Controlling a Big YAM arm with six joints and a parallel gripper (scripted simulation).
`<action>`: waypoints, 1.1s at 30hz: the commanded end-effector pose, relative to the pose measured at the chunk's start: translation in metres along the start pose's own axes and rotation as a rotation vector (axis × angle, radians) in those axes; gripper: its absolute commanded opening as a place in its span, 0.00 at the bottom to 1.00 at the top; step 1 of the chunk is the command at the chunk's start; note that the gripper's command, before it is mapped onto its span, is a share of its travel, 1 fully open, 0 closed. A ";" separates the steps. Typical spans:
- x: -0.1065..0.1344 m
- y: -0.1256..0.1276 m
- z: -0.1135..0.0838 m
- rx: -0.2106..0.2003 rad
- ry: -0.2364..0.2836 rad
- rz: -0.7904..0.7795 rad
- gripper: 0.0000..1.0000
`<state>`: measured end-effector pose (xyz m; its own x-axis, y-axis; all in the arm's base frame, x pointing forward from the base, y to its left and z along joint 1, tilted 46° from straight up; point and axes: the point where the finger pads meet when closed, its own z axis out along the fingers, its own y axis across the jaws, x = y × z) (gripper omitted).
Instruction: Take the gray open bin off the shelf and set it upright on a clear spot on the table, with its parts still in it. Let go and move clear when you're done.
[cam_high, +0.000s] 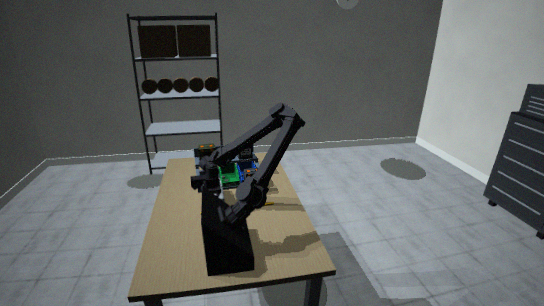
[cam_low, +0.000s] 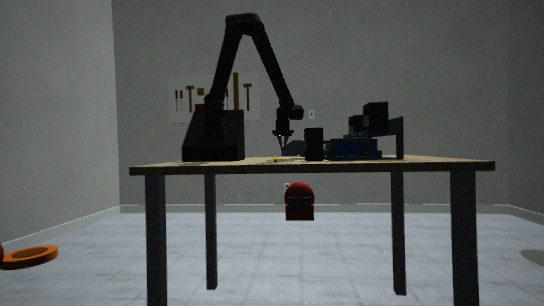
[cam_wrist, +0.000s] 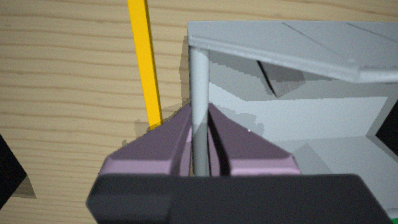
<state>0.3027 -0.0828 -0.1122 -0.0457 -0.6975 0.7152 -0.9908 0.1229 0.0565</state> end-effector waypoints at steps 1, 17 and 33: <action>-0.002 -0.004 0.000 0.017 0.000 -0.009 0.00; -0.004 -0.004 0.006 0.016 0.001 -0.013 0.00; -0.002 -0.003 0.010 0.012 0.001 -0.009 0.00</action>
<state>0.3028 -0.0888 -0.1185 -0.0448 -0.6982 0.7145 -0.9914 0.1193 0.0544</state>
